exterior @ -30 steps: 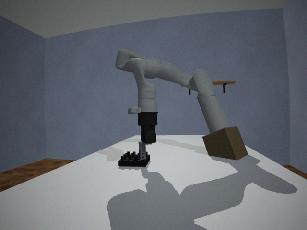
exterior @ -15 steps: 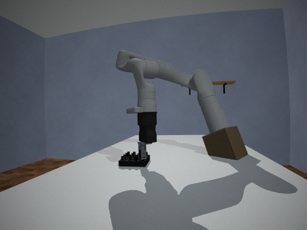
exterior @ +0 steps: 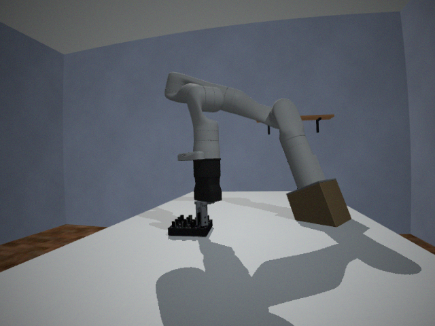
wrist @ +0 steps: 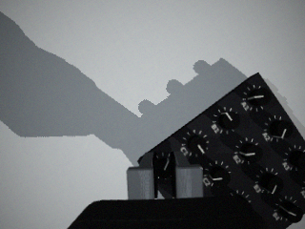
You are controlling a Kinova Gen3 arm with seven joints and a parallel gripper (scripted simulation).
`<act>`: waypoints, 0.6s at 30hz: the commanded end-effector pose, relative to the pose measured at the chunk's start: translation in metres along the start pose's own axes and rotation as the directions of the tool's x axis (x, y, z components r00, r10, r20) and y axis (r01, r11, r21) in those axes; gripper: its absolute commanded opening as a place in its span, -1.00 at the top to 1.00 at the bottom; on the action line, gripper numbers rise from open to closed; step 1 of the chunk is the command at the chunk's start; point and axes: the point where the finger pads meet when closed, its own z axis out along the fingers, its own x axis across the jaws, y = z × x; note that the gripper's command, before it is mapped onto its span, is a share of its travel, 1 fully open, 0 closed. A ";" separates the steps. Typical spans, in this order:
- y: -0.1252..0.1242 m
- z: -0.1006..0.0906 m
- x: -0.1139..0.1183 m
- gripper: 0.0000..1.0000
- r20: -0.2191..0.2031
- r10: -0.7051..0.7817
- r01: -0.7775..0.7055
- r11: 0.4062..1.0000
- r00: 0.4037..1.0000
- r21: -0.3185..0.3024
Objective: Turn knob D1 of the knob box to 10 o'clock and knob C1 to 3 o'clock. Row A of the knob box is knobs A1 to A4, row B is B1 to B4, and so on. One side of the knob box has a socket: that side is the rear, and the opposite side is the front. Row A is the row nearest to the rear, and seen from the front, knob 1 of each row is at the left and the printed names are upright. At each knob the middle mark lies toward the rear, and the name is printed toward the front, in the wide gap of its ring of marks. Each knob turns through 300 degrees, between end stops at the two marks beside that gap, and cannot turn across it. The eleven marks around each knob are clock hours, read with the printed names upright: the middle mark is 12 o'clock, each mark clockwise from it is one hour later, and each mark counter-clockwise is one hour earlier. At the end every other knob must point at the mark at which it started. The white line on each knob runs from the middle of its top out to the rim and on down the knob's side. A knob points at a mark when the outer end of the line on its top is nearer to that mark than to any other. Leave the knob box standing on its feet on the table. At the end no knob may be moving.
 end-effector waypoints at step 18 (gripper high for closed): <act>0.000 -0.001 0.001 0.40 0.001 -0.256 0.256 0.967 0.967 0.001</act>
